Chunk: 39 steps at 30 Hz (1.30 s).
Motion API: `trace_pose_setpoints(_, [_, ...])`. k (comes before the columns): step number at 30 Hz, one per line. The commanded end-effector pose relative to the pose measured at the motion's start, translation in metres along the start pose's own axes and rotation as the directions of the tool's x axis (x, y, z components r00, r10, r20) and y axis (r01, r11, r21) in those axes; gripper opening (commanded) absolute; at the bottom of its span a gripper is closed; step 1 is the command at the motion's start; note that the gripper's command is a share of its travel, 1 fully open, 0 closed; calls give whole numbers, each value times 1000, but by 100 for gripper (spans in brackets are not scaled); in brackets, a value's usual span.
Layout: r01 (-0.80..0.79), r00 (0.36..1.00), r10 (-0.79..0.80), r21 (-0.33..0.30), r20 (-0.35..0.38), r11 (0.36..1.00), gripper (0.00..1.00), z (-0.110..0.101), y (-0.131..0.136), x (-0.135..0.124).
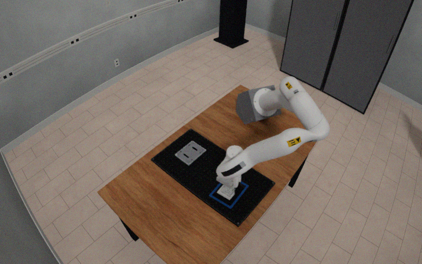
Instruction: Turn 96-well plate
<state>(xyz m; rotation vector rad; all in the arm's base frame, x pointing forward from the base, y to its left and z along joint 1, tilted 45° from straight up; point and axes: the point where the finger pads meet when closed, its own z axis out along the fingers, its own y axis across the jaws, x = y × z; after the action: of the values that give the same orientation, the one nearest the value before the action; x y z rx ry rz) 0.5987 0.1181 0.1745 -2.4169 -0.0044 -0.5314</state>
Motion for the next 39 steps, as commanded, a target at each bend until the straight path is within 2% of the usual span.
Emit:
trace_pose_setpoints(1, [0,1000,0,0,-1,1000,0,0,0,1])
trace_pose_setpoints(39, [0,1000,0,0,-1,1000,0,-54,0,1])
